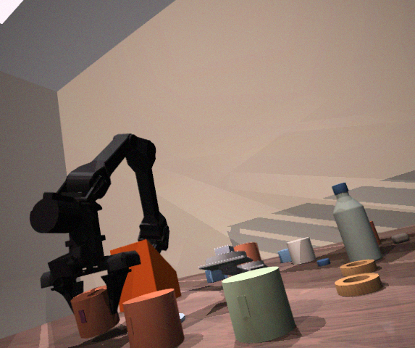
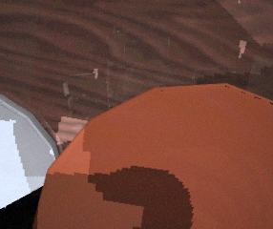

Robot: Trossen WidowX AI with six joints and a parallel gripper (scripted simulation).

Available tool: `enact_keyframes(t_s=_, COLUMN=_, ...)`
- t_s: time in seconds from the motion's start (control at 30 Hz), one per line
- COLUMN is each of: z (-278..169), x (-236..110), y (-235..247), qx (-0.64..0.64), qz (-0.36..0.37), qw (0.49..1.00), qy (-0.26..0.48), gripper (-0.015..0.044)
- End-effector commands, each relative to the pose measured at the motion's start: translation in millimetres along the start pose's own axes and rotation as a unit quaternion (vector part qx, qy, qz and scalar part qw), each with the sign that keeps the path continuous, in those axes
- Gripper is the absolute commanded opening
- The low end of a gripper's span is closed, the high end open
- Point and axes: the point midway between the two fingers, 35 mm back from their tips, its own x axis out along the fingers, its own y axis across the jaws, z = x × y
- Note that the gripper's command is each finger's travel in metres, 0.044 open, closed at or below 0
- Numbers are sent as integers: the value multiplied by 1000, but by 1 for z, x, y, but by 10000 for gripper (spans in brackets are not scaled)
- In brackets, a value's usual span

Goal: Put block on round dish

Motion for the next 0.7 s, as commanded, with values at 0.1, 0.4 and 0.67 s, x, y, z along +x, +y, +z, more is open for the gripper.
enact_keyframes(t_s=0.1, z=0, x=11, y=1, qx=3, qz=3, qw=1000, qy=1, gripper=0)
enact_keyframes(t_s=0.4, z=-1, x=12, y=0, qx=0, qz=0, qw=1000, qy=2, gripper=131)
enact_keyframes(t_s=0.67, z=-1, x=12, y=0, qx=0, qz=0, qw=1000, qy=2, gripper=341)
